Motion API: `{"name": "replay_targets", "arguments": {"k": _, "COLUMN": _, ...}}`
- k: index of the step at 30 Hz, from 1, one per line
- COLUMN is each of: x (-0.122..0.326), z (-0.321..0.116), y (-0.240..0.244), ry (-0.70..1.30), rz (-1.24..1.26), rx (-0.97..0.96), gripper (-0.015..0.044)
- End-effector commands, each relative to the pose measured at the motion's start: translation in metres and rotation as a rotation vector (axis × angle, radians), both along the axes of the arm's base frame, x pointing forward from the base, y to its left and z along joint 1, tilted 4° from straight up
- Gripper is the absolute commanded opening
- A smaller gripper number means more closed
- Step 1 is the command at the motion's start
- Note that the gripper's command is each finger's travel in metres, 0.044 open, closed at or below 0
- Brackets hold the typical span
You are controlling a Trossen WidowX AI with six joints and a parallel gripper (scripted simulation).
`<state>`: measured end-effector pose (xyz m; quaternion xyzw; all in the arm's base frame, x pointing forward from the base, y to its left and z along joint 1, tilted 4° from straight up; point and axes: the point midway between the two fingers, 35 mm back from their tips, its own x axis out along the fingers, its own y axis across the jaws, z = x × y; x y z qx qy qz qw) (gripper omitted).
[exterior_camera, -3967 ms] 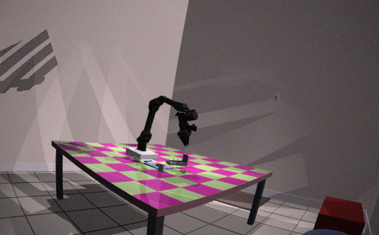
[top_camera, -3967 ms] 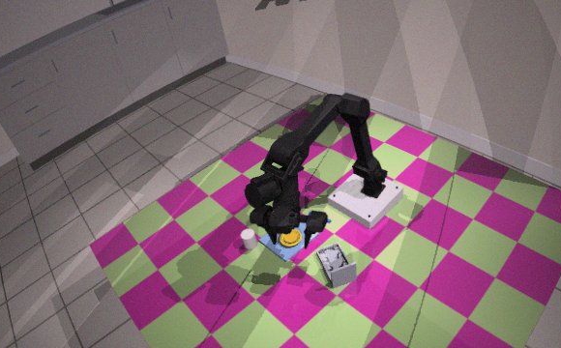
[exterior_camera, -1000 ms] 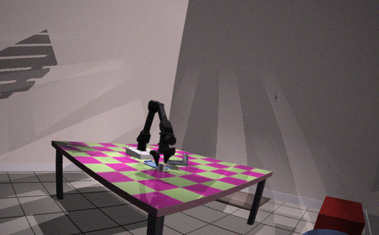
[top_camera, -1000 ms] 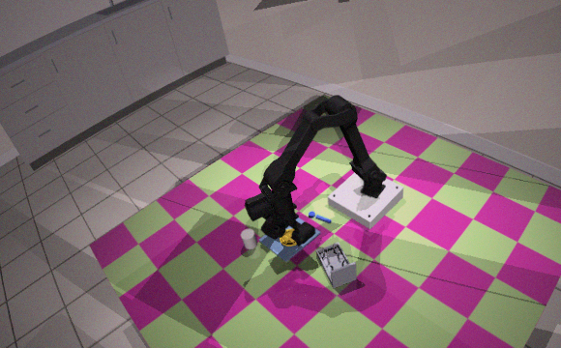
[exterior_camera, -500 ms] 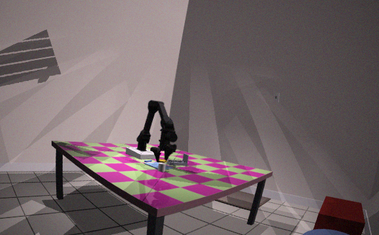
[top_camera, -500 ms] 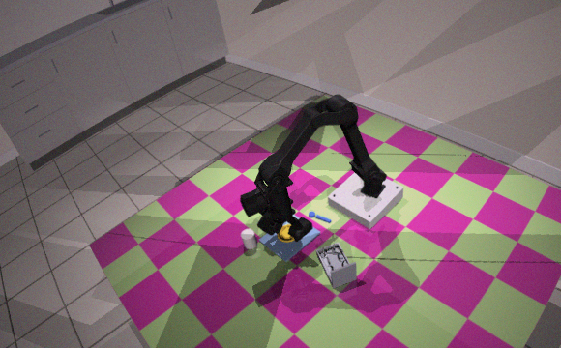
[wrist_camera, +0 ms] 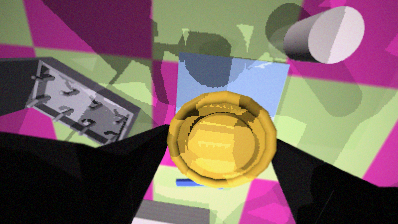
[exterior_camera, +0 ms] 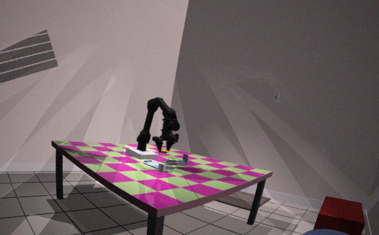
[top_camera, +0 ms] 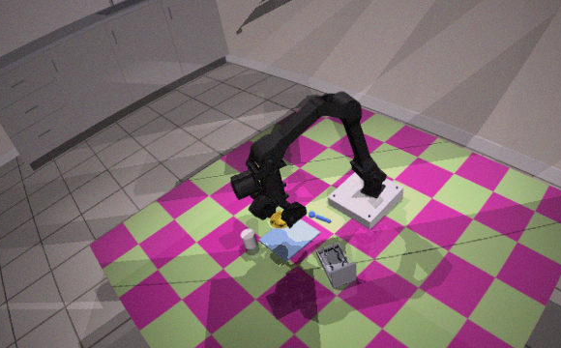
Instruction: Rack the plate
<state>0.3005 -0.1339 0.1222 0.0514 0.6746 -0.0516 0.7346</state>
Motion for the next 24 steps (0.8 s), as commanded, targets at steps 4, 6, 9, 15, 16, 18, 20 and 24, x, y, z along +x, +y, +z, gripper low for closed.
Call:
{"name": "replay_targets", "arguments": {"k": 4, "x": -0.002, "z": 0.035, "y": -0.001, "ry": -0.015, "rz": 0.001, "rx": -0.01, "gripper": 0.0}}
{"name": "replay_targets", "arguments": {"k": 6, "x": -0.002, "z": 0.043, "y": 0.0, "ry": -0.015, "rz": 0.001, "rx": -0.01, "gripper": 0.0}}
{"name": "replay_targets", "arguments": {"k": 9, "x": -0.004, "z": 0.054, "y": 0.0, "ry": -0.015, "rz": 0.001, "rx": -0.01, "gripper": 0.0}}
{"name": "replay_targets", "arguments": {"k": 15, "x": -0.007, "z": 0.076, "y": 0.001, "ry": -0.014, "rz": 0.001, "rx": -0.01, "gripper": 0.0}}
{"name": "replay_targets", "arguments": {"k": 16, "x": -0.007, "z": 0.077, "y": 0.001, "ry": -0.014, "rz": 0.001, "rx": -0.01, "gripper": 0.0}}
{"name": "replay_targets", "arguments": {"k": 18, "x": -0.007, "z": 0.079, "y": 0.002, "ry": -0.014, "rz": 0.001, "rx": -0.01, "gripper": 0.0}}
{"name": "replay_targets", "arguments": {"k": 20, "x": -0.008, "z": 0.079, "y": 0.003, "ry": -0.014, "rz": -0.005, "rx": -0.01, "gripper": 0.0}}
{"name": "replay_targets", "arguments": {"k": 24, "x": -0.019, "z": 0.079, "y": 0.033, "ry": -0.014, "rz": -0.117, "rx": 0.003, "gripper": 0.0}}
